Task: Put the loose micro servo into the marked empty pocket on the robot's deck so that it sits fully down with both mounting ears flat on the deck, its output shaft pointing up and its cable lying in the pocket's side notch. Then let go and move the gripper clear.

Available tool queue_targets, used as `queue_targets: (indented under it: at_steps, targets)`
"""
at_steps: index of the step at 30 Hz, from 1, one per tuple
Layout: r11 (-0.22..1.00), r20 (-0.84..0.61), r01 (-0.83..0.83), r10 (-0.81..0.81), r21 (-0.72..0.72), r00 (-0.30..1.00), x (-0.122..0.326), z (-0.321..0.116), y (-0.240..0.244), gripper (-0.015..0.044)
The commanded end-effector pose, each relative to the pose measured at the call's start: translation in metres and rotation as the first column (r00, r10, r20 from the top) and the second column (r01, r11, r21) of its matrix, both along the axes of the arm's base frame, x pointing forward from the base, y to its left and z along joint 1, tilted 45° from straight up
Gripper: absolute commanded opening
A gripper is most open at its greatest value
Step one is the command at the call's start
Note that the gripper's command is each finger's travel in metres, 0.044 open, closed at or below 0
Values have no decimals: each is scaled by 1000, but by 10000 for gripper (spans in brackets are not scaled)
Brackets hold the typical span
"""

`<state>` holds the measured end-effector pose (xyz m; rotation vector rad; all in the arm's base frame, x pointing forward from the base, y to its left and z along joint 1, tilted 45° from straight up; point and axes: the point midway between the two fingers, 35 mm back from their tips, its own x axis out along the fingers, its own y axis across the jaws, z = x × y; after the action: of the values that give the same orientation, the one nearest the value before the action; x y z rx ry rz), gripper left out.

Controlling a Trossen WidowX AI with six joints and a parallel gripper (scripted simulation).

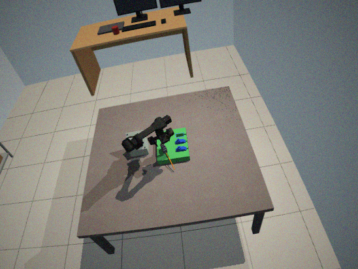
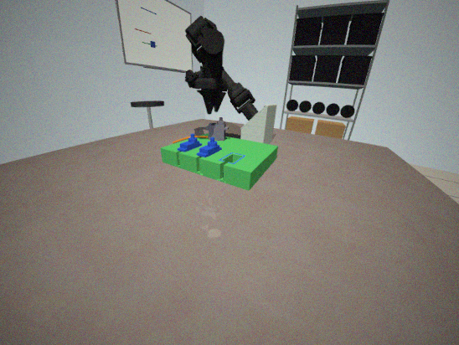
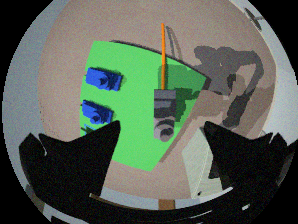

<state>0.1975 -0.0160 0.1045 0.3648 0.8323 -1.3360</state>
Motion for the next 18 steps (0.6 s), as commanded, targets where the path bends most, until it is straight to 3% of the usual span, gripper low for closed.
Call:
queue_targets:
  at_steps: [1,18]
  targets:
    - [1000,-17,9,-9,-2,1000,-3,-1,-2,440]
    - [1000,-17,9,-9,-2,1000,-3,-25,-27,440]
